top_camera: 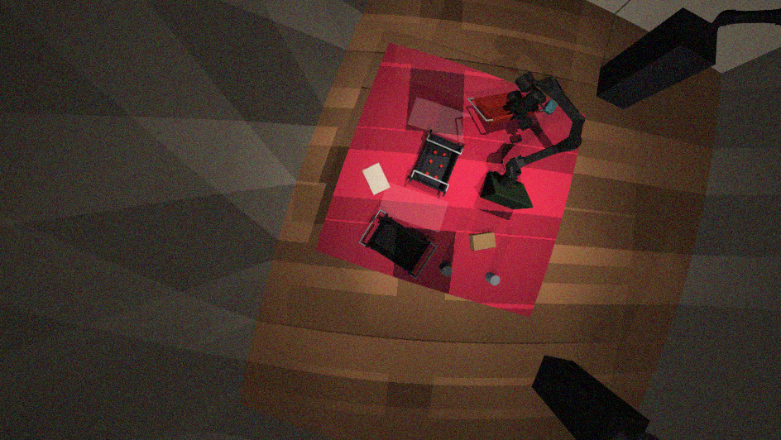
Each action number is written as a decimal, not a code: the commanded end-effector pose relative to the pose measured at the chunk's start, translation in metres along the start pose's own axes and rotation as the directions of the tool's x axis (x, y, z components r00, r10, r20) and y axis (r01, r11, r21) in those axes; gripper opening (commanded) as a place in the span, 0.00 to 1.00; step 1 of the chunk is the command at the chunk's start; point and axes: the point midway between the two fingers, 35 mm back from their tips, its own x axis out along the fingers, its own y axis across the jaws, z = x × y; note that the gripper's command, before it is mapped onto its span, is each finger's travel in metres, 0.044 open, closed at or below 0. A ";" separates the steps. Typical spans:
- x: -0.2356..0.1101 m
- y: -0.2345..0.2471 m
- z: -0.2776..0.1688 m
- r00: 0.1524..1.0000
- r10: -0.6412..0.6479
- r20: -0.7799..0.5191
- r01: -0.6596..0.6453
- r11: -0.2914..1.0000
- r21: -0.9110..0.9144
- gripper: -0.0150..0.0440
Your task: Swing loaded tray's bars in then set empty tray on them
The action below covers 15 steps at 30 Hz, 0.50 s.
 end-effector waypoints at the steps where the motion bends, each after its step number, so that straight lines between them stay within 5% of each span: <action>1: -0.001 0.010 -0.012 1.000 0.006 -0.020 -0.007 1.000 -0.025 0.25; 15: 0.007 0.026 -0.064 0.997 -0.043 -0.058 0.034 0.988 -0.148 0.25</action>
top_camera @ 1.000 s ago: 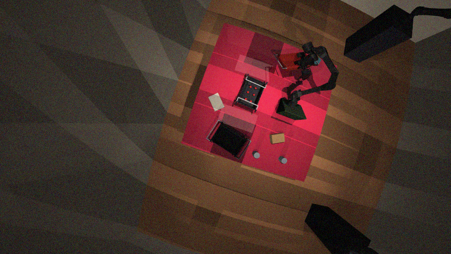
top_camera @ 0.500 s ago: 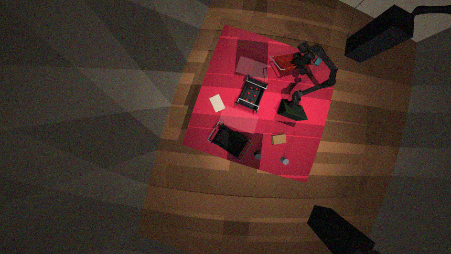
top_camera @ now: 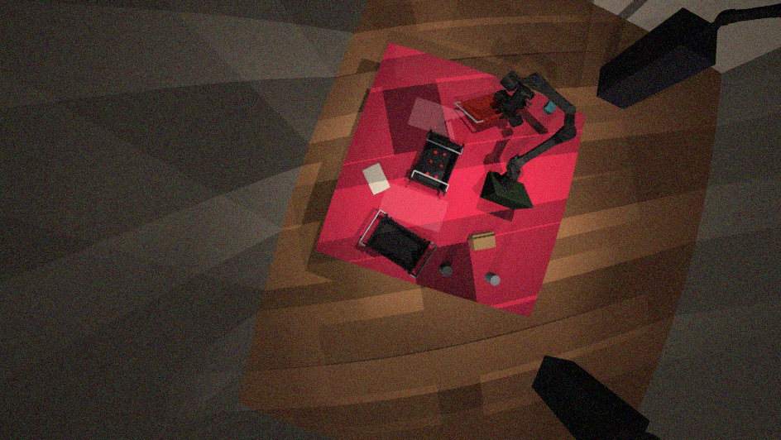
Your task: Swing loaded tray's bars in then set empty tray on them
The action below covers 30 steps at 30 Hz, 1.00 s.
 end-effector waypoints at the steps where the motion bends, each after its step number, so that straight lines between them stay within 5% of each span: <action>1: -0.002 0.009 -0.016 1.000 0.007 -0.016 -0.007 0.999 -0.033 0.25; 30: 0.003 0.015 -0.139 0.998 -0.054 -0.026 0.044 0.953 -0.299 0.25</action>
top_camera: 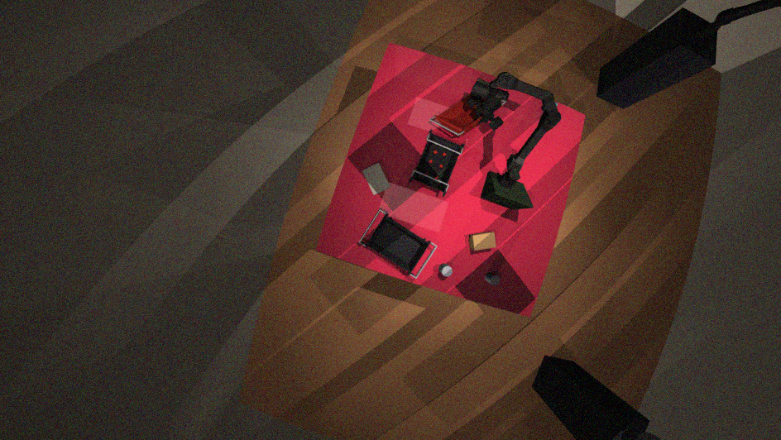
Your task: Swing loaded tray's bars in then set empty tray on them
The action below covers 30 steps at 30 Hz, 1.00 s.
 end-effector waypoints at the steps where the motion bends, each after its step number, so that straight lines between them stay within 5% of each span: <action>1: -0.005 0.005 -0.021 1.000 0.016 -0.004 -0.016 0.999 -0.041 0.25; 30: -0.007 -0.017 -0.155 0.998 0.030 0.057 -0.011 0.951 -0.308 0.25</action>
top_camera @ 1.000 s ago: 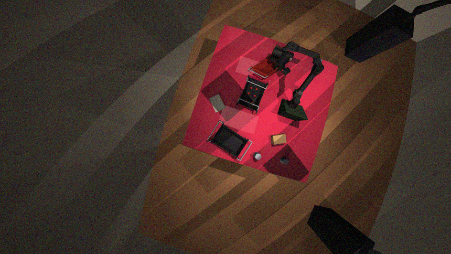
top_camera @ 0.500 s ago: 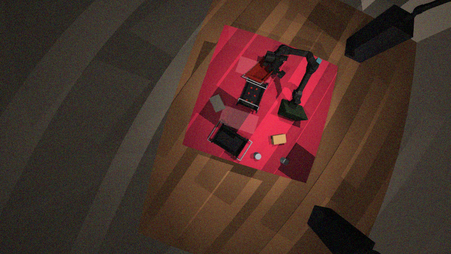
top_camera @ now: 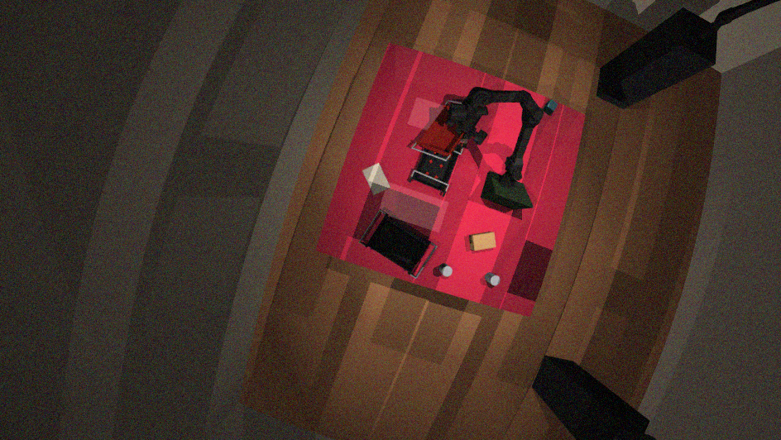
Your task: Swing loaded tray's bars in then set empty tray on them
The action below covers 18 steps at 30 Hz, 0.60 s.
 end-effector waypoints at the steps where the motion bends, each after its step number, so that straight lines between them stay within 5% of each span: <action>1: -0.009 0.000 -0.023 0.999 0.031 0.008 -0.031 0.999 -0.040 0.25; 18: -0.013 -0.021 -0.104 0.994 0.074 0.075 -0.058 0.980 -0.192 0.25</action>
